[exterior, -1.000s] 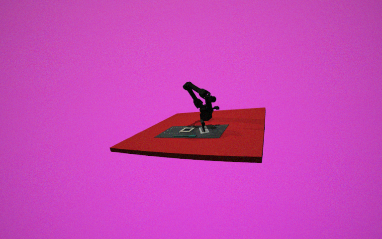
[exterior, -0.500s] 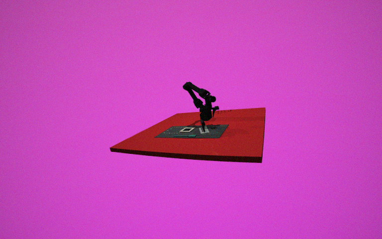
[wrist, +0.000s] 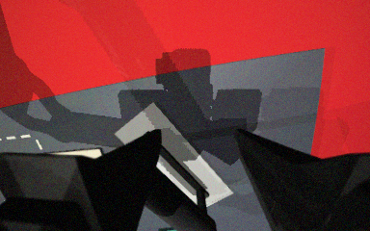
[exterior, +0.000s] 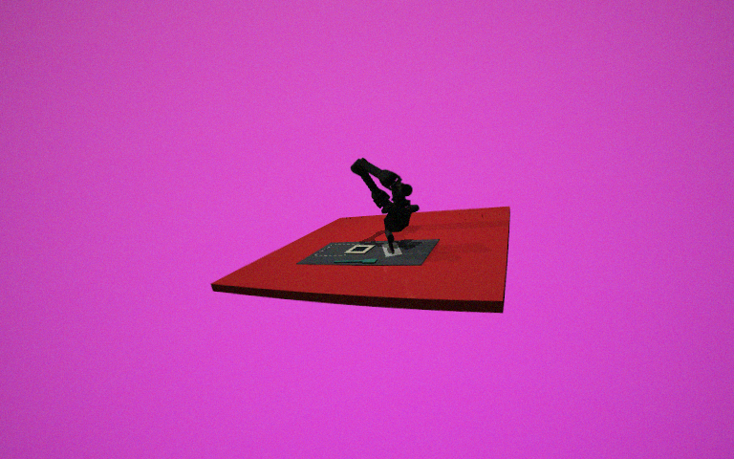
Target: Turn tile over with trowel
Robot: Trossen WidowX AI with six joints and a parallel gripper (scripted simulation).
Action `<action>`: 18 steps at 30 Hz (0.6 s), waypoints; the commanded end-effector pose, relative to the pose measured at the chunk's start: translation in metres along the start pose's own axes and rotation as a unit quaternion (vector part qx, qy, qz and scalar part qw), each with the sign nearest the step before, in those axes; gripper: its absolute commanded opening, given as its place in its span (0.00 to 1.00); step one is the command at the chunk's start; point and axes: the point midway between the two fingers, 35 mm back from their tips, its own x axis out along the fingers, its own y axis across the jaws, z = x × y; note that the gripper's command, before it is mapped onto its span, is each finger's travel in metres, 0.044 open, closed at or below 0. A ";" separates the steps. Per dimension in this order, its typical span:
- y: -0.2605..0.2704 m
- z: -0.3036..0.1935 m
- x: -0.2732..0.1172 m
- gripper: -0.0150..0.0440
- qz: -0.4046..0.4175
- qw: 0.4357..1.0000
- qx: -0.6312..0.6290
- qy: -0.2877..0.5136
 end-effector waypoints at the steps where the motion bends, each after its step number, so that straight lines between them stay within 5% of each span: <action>1: 0.001 -0.006 -0.001 0.71 0.001 0.998 0.061 0.000; 18: 0.003 -0.030 -0.006 0.71 0.001 0.938 0.348 0.000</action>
